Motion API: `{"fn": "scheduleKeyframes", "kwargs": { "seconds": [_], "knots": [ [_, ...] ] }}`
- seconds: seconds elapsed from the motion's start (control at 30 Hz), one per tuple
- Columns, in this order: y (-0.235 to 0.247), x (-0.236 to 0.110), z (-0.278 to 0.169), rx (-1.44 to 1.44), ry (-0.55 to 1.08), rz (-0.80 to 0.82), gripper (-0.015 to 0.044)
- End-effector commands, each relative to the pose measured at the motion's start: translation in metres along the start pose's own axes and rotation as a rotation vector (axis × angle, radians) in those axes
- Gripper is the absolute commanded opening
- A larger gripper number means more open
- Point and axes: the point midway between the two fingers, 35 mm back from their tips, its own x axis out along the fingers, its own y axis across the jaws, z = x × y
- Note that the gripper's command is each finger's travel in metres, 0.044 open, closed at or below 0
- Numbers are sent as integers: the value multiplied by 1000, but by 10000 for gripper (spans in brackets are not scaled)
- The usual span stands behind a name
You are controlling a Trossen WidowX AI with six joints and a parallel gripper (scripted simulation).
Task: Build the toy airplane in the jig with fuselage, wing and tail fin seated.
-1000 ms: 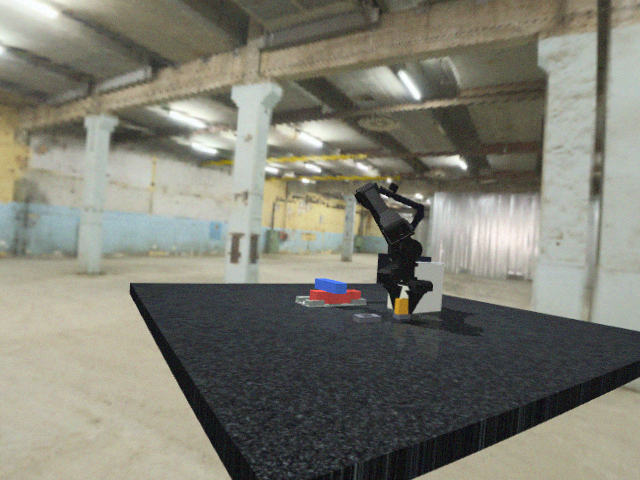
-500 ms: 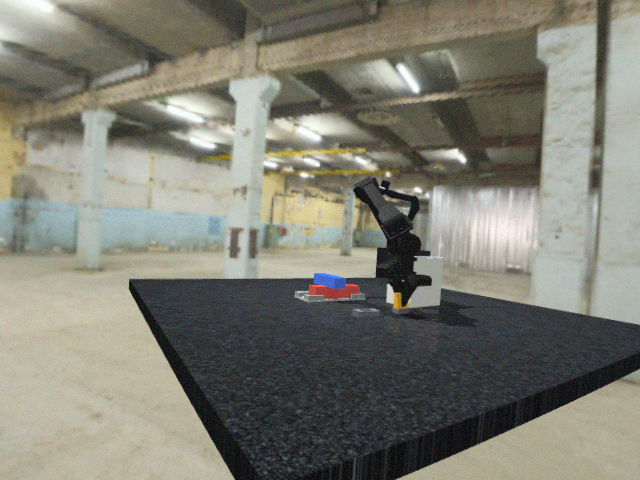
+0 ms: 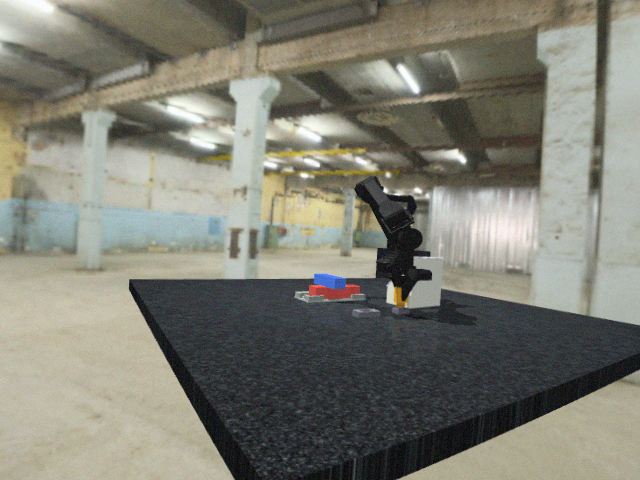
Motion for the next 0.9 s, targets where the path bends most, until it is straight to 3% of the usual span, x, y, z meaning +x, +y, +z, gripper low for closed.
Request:
{"fn": "scheduleKeyframes", "kwargs": {
  "seconds": [0.0,0.87],
  "knots": [
    [3,-12,2,5,-1,9,0],
    [3,-92,0,3,-9,13,0]
  ]
}}
